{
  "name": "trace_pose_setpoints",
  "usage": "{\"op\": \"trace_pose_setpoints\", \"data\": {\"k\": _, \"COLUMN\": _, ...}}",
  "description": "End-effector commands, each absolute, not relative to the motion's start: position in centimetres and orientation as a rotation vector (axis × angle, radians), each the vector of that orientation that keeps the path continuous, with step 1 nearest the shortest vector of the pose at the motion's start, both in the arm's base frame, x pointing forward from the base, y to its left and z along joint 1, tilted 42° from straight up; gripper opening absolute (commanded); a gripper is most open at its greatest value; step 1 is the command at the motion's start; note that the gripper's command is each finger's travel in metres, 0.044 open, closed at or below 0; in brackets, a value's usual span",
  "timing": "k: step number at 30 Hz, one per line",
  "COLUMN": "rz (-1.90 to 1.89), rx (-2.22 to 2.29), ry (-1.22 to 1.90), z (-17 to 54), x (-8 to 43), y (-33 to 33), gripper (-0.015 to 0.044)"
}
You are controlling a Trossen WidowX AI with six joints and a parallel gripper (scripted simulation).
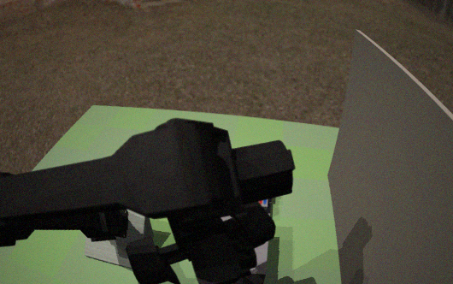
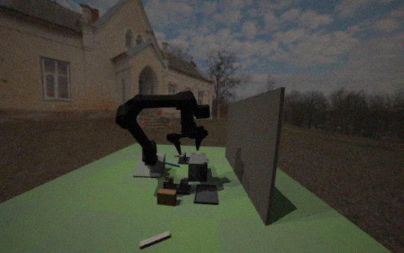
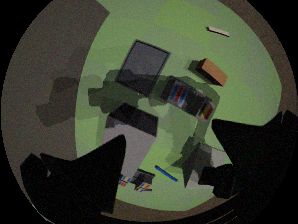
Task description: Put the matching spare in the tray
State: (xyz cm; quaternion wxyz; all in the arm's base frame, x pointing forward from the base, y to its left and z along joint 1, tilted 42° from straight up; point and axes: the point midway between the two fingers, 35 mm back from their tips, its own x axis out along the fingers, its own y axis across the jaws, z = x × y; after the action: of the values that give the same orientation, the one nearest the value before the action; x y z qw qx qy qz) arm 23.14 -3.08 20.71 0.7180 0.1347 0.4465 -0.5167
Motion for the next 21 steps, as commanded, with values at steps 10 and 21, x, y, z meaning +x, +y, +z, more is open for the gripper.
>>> {"op": "trace_pose_setpoints", "data": {"k": 10, "rz": -1.43, "rx": 0.761, "ry": 0.613, "z": 19.1, "x": 13.9, "y": -7.0, "gripper": 0.044}}
{"op": "trace_pose_setpoints", "data": {"k": 21, "rz": -1.516, "rx": 0.716, "ry": 0.606, "z": 16.1, "x": 14.1, "y": -9.6, "gripper": 0.03}}
